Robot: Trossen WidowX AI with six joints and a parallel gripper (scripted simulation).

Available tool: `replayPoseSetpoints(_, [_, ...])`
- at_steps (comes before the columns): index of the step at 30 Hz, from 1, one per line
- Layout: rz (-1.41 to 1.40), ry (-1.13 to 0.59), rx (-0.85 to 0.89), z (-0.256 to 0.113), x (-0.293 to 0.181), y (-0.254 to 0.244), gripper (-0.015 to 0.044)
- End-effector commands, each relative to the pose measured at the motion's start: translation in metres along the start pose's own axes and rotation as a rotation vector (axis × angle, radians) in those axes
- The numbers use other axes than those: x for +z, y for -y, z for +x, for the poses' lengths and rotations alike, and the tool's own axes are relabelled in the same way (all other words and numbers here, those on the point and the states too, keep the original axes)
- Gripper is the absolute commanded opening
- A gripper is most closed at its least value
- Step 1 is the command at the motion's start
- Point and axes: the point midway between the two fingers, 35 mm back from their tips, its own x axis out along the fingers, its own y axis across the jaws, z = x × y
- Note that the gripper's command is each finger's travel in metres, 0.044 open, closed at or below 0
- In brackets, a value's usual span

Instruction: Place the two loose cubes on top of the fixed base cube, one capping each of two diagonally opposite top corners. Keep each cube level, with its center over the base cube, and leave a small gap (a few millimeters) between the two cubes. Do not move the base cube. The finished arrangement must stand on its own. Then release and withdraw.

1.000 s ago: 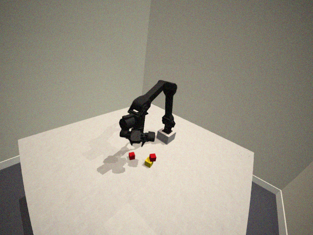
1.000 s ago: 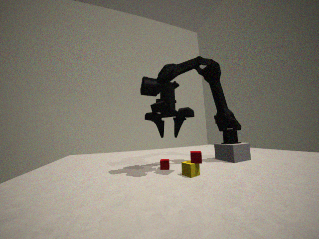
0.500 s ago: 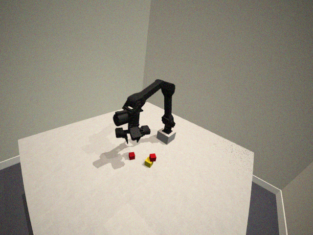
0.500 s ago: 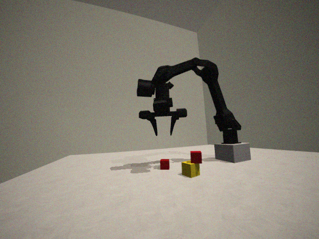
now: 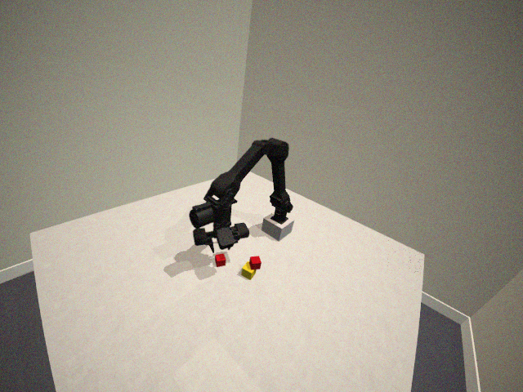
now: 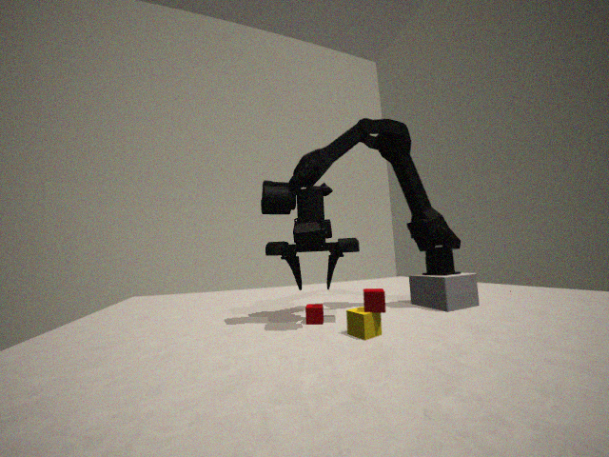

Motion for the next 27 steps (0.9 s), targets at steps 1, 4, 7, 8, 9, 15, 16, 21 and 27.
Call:
replayPoseSetpoints(1, [-0.004, 0.002, -0.002, 0.014, 0.0, 0.001, 0.0265])
replayPoseSetpoints(4, [-0.004, 0.002, -0.002, 0.017, 0.0, 0.001, 0.0265])
replayPoseSetpoints(7, [-0.004, 0.002, -0.002, 0.018, 0.0, 0.001, 0.0265])
replayPoseSetpoints(8, [-0.004, 0.002, -0.002, 0.018, 0.0, 0.001, 0.0265])
replayPoseSetpoints(9, [-0.004, 0.002, -0.002, 0.02, 0.0, 0.001, 0.0265])
replayPoseSetpoints(15, [-0.004, 0.002, -0.002, 0.03, 0.001, 0.001, 0.0265])
replayPoseSetpoints(16, [-0.004, 0.002, -0.002, 0.031, 0.001, 0.001, 0.0265])
replayPoseSetpoints(21, [-0.004, 0.002, -0.002, 0.039, 0.001, 0.001, 0.0265])
replayPoseSetpoints(27, [-0.004, 0.002, -0.002, 0.049, 0.0, 0.0, 0.0265])
